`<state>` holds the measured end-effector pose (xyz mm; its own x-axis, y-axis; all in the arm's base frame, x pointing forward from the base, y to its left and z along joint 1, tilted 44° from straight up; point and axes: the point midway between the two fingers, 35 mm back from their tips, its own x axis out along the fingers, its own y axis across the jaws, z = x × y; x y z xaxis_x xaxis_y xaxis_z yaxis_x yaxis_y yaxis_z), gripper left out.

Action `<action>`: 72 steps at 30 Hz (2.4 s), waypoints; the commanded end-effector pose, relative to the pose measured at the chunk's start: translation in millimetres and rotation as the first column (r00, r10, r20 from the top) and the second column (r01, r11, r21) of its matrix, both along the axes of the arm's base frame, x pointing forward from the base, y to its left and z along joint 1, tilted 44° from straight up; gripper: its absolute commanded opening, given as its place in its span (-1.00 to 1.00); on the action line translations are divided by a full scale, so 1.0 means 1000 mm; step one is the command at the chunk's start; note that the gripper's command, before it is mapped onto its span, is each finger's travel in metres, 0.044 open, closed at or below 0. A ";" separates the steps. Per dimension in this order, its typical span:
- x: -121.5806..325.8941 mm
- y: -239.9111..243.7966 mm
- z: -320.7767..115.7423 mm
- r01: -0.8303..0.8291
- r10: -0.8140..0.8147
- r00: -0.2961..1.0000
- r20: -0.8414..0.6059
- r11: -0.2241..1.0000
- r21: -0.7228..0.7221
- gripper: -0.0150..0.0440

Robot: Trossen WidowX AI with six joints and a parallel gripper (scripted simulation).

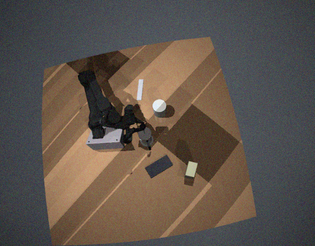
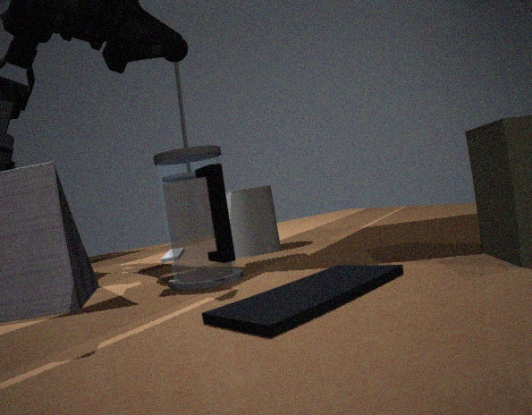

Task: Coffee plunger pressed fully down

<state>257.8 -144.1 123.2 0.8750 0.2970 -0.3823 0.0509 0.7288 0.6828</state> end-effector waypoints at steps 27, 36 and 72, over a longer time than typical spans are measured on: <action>0.005 0.036 -0.048 -0.007 0.007 1.000 -0.030 1.000 0.005 -0.07; 0.007 0.046 -0.059 -0.006 0.006 1.000 -0.028 1.000 0.006 -0.07; 0.026 0.057 -0.072 -0.003 0.003 1.000 -0.017 1.000 0.011 -0.07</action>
